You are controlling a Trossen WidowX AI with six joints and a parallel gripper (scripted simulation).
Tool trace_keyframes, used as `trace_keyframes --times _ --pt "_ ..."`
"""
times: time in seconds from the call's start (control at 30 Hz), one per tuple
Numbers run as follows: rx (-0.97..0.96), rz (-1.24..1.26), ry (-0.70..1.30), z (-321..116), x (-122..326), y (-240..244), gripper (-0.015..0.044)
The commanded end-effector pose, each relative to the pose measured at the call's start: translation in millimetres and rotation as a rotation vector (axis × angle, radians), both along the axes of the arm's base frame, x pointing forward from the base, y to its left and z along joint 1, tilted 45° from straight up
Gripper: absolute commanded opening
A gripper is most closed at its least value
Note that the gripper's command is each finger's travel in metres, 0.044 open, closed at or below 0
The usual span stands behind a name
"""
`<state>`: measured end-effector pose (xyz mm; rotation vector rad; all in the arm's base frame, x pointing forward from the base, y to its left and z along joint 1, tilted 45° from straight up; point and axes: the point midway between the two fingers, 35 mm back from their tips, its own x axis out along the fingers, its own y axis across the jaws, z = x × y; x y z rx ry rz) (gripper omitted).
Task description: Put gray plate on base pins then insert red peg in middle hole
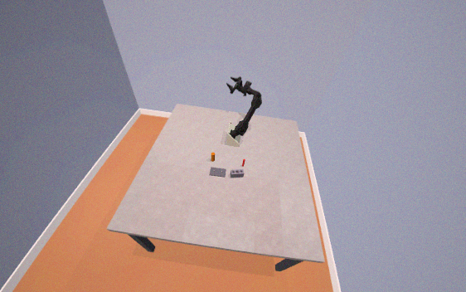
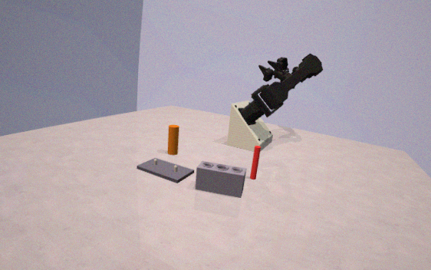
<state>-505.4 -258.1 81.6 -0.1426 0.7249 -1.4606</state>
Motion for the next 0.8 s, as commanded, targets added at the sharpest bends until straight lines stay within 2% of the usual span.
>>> trace_keyframes --times 0.0,0.1,0.33,0.43,0.77 --pt "0.000 0.000 0.000 0.0 0.0 0.0 0.0426" --pt "0.028 0.013 -0.041 -6.4 13.3 -19.5 0.0440" --pt "0.098 0.127 -0.257 -9.0 90.9 -107.5 0.0440" --pt "0.143 0.107 -0.293 -1.5 109.1 -120.8 0.0440" --pt "0.345 0.290 -0.565 -1.7 274.1 -209.9 0.0440"
